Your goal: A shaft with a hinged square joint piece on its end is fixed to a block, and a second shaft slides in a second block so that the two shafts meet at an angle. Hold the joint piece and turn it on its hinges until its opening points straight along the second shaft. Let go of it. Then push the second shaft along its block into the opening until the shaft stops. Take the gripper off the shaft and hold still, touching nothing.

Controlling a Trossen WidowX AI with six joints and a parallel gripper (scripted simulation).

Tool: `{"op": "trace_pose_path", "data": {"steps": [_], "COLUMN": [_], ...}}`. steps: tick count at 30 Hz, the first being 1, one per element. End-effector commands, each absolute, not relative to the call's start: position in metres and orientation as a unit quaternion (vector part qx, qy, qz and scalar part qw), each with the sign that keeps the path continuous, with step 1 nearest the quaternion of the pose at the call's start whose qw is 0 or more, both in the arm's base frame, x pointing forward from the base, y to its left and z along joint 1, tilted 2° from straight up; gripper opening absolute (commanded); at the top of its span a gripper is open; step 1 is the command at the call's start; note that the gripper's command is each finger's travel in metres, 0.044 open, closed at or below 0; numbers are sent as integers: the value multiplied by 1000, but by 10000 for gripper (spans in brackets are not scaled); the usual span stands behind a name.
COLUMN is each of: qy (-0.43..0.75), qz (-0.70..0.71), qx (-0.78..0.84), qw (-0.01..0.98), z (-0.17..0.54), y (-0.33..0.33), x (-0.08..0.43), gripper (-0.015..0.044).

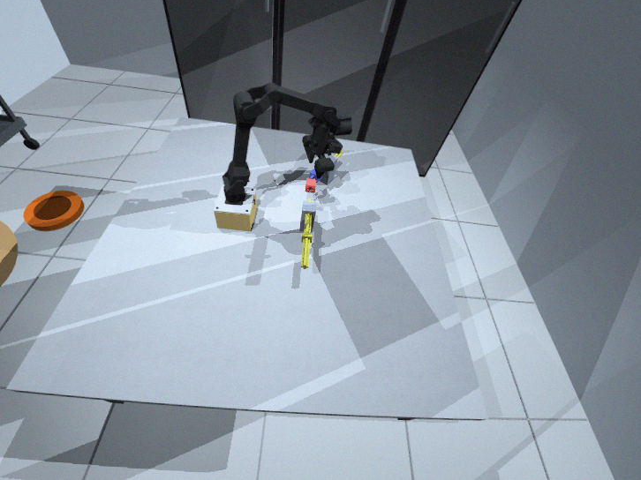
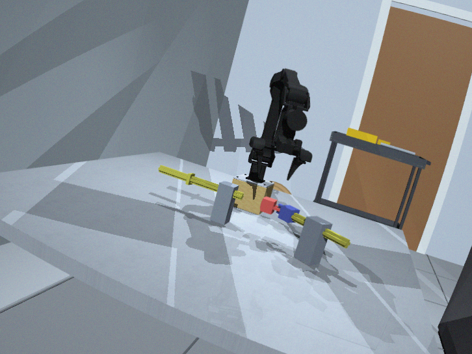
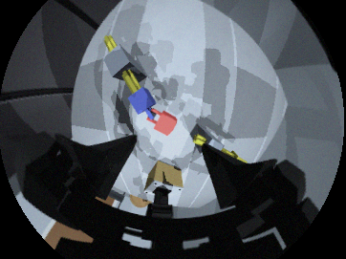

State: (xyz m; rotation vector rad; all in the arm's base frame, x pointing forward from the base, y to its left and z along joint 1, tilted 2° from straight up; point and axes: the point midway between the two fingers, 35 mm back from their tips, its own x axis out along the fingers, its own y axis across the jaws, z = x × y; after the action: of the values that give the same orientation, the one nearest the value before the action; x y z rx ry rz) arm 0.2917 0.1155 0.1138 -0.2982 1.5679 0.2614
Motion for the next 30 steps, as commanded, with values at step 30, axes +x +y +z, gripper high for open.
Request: {"op": "trace_pose_path", "data": {"steps": [30], "qy": [717], "qz": [-121], "qx": [189], "qw": [660], "z": [128], "y": [86], "x": [290], "gripper": [440]}}
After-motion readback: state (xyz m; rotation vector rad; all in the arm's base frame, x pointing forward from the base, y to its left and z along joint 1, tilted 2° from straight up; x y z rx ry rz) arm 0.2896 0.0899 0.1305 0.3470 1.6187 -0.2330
